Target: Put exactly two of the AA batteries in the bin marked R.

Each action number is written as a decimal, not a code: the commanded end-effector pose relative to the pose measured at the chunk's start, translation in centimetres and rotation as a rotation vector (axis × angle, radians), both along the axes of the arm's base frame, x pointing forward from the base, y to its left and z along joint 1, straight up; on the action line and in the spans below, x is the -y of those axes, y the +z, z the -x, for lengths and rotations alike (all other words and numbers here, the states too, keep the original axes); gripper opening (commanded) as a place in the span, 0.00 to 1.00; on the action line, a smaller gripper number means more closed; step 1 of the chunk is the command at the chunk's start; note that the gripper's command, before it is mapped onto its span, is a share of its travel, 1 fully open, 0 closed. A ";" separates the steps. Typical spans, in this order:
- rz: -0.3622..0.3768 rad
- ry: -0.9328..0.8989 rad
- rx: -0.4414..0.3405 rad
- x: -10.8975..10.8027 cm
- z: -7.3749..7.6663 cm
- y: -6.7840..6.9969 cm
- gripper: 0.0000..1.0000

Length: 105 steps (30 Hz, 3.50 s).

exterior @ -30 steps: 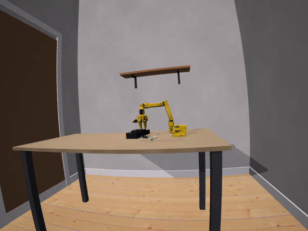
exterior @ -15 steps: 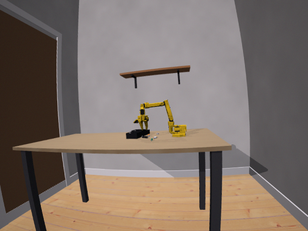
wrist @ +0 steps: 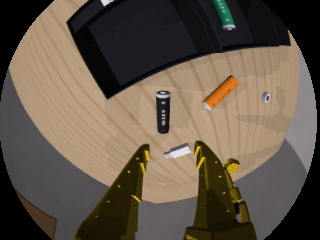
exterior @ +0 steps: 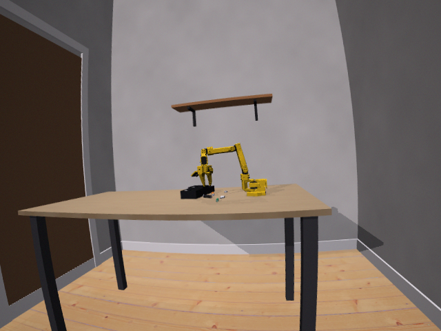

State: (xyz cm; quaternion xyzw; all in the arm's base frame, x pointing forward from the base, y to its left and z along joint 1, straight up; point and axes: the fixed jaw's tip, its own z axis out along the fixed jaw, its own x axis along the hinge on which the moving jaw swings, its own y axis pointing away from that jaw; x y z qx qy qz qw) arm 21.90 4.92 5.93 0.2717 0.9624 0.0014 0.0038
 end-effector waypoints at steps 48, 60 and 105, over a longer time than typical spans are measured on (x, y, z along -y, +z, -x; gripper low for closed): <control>-0.008 -0.001 0.033 -0.2 -0.3 -4.2 0.21; -0.003 0.000 0.013 -0.2 -0.2 -4.9 0.21; -0.004 0.000 0.013 -0.2 -0.2 -4.9 0.02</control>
